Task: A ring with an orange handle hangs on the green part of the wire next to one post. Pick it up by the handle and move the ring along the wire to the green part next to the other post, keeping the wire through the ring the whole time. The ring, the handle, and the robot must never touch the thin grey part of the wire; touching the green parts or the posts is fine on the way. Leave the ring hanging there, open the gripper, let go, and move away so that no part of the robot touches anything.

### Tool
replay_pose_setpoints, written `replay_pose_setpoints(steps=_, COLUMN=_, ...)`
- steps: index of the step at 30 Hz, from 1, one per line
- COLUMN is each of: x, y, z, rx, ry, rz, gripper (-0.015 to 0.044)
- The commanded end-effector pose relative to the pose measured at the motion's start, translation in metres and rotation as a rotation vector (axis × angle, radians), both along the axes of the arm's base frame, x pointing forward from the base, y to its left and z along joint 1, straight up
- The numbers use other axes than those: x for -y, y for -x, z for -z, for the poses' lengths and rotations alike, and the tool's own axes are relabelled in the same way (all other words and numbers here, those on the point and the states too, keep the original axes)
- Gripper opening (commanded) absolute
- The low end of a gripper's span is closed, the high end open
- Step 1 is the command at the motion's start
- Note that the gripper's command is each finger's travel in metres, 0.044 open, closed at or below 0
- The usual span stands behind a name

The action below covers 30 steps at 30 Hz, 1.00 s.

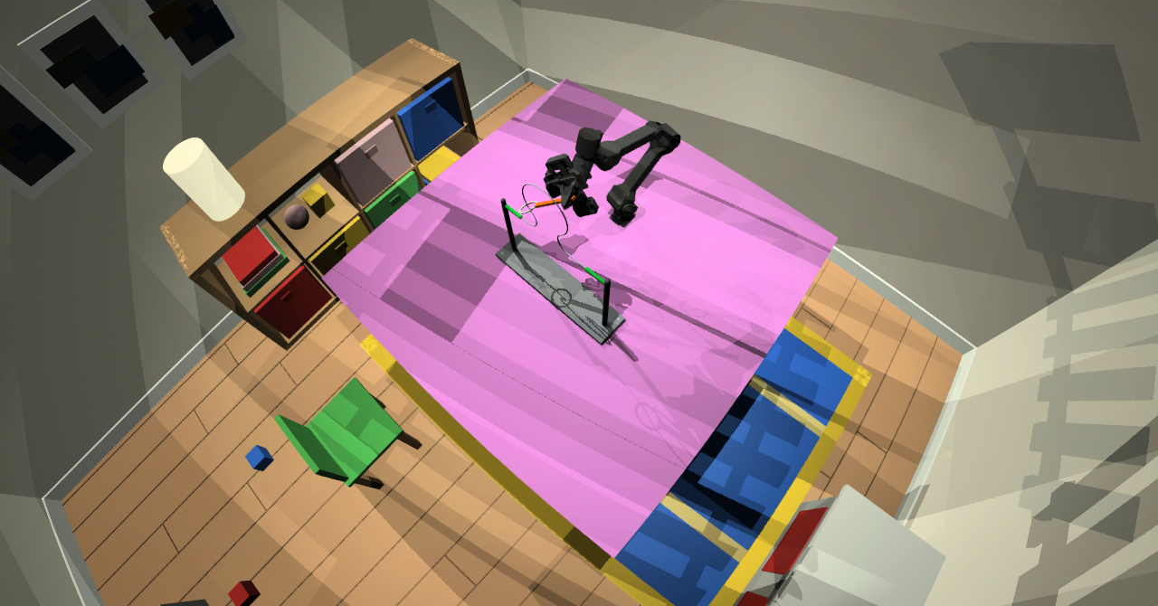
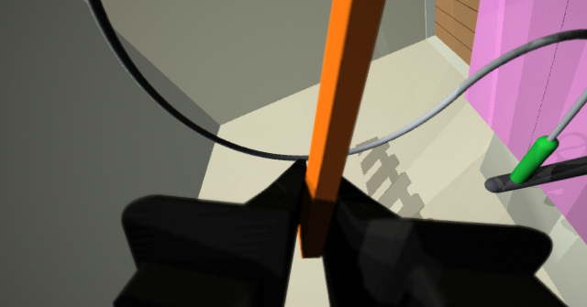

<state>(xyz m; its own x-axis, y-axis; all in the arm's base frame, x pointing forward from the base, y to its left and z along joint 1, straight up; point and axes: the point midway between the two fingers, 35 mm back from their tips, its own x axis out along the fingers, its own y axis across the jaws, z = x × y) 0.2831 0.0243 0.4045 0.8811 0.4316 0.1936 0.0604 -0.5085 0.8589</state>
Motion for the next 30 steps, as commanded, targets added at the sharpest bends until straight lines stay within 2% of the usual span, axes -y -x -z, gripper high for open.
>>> replay_pose_setpoints(steps=1, x=-0.001, y=0.001, z=-0.001, rx=0.001, ry=0.046, rz=-0.004, gripper=-0.0150)
replay_pose_setpoints(steps=30, x=-0.005, y=0.000, z=0.010, rx=-0.024, ry=0.414, rz=-0.003, gripper=-0.0150)
